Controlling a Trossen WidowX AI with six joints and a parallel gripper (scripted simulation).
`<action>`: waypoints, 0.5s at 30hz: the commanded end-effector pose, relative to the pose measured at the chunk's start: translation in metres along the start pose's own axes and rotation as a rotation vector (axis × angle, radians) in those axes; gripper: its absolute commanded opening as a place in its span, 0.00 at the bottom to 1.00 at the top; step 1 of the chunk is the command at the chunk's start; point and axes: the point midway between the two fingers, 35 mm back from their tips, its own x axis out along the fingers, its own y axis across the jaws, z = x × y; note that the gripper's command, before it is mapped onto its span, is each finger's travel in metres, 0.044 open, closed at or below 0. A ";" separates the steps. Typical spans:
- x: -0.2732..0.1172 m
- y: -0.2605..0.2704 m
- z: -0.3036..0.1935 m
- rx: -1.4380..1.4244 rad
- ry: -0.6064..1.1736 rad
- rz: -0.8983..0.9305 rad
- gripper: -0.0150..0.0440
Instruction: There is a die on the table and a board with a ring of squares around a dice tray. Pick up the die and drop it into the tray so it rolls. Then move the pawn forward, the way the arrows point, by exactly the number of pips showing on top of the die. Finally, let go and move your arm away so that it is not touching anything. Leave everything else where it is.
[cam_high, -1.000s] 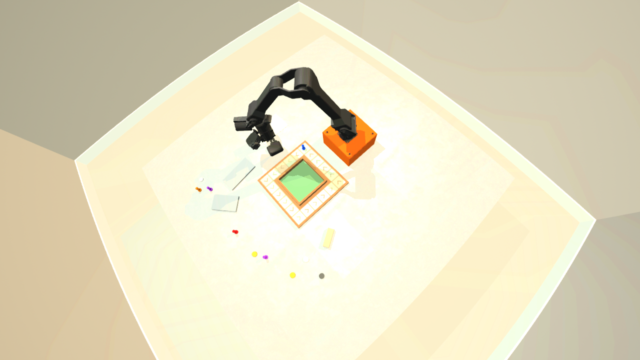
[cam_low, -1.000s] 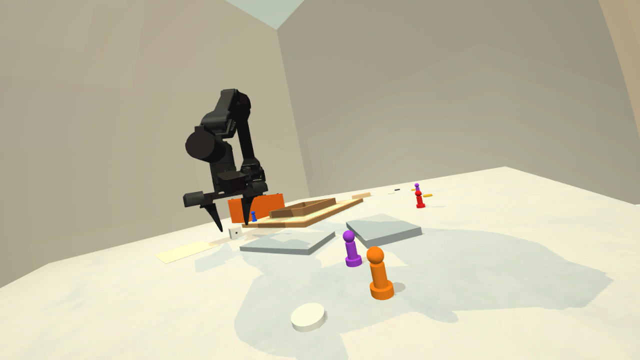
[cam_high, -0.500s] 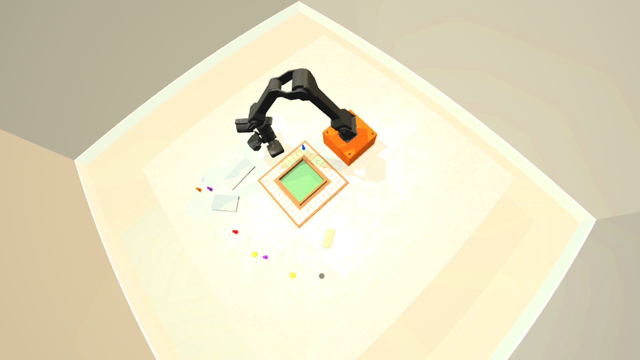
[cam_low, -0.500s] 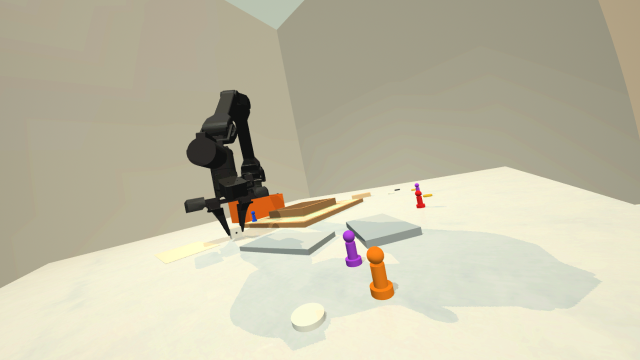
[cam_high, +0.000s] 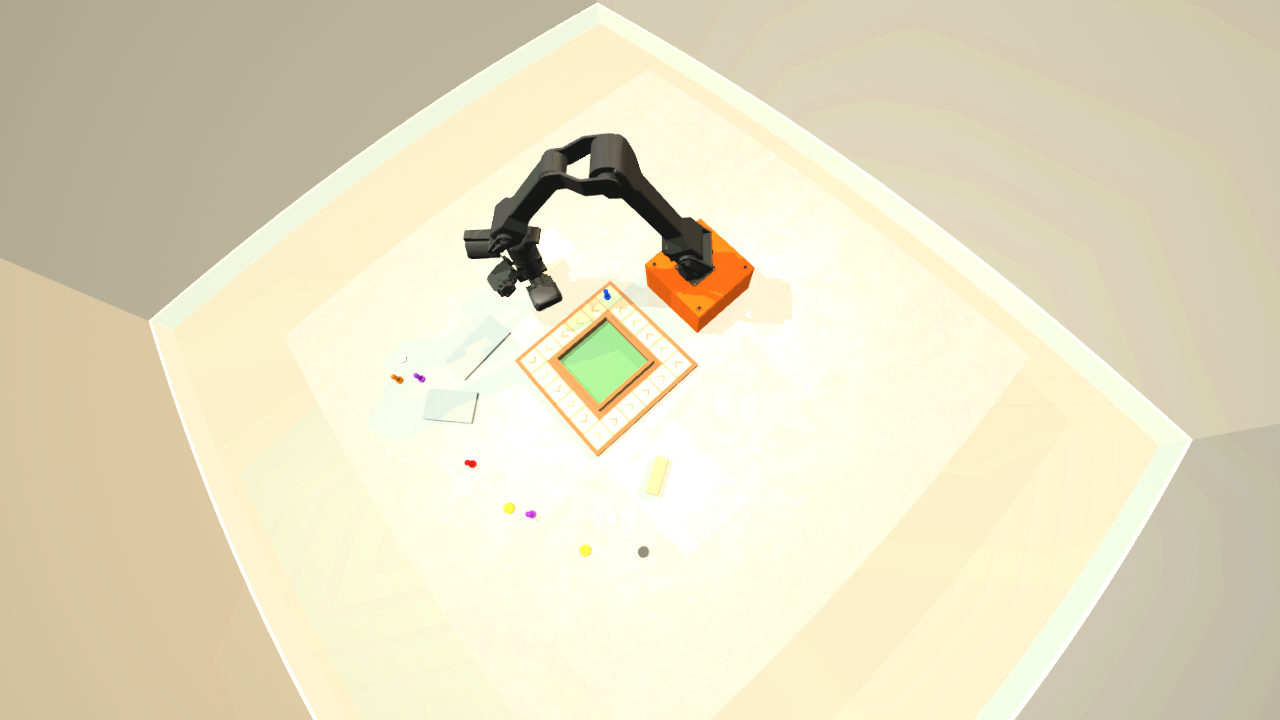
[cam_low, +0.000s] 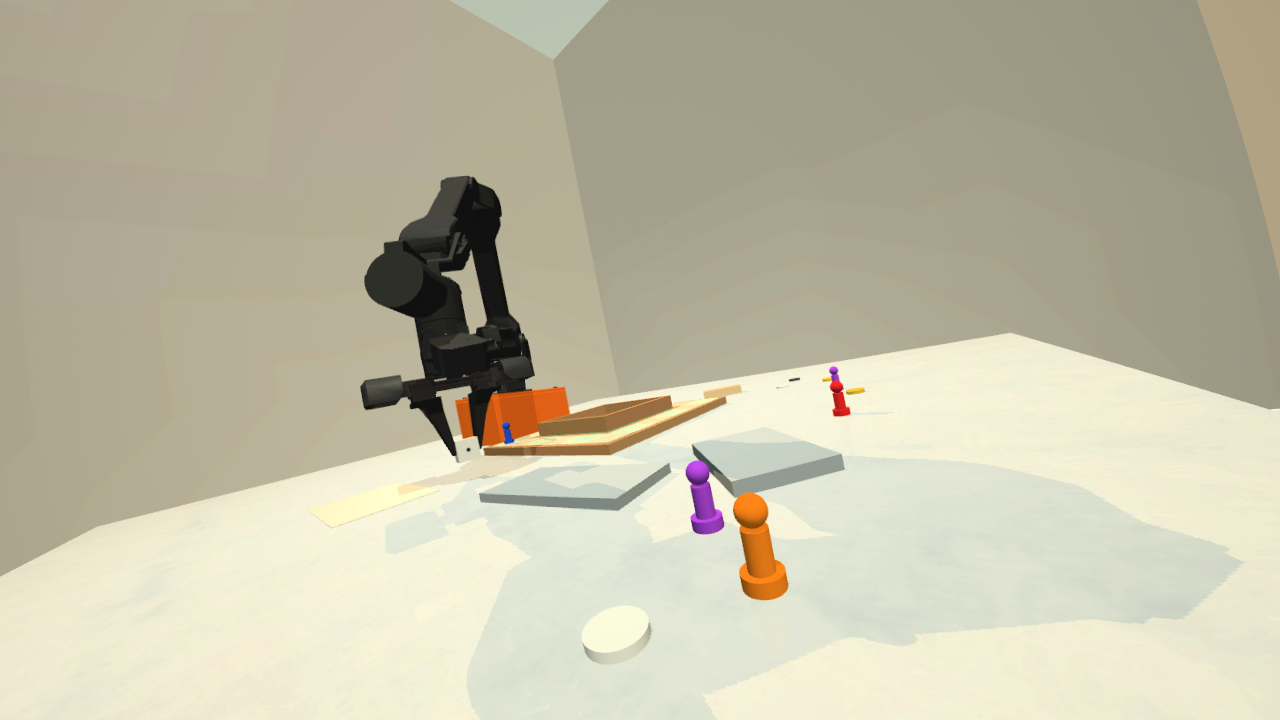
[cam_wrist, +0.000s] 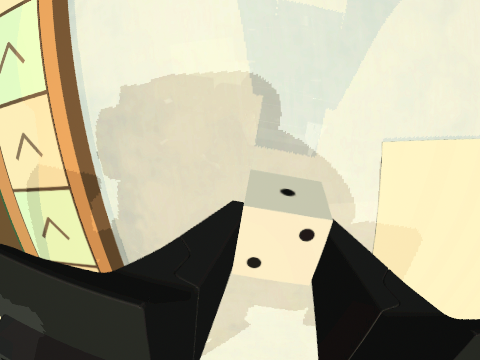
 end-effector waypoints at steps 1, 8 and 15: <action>-0.018 -0.003 0.002 0.000 -0.008 -0.005 0.25; -0.075 -0.005 -0.005 0.003 0.023 -0.010 0.25; -0.102 -0.003 -0.012 -0.007 0.039 -0.003 0.25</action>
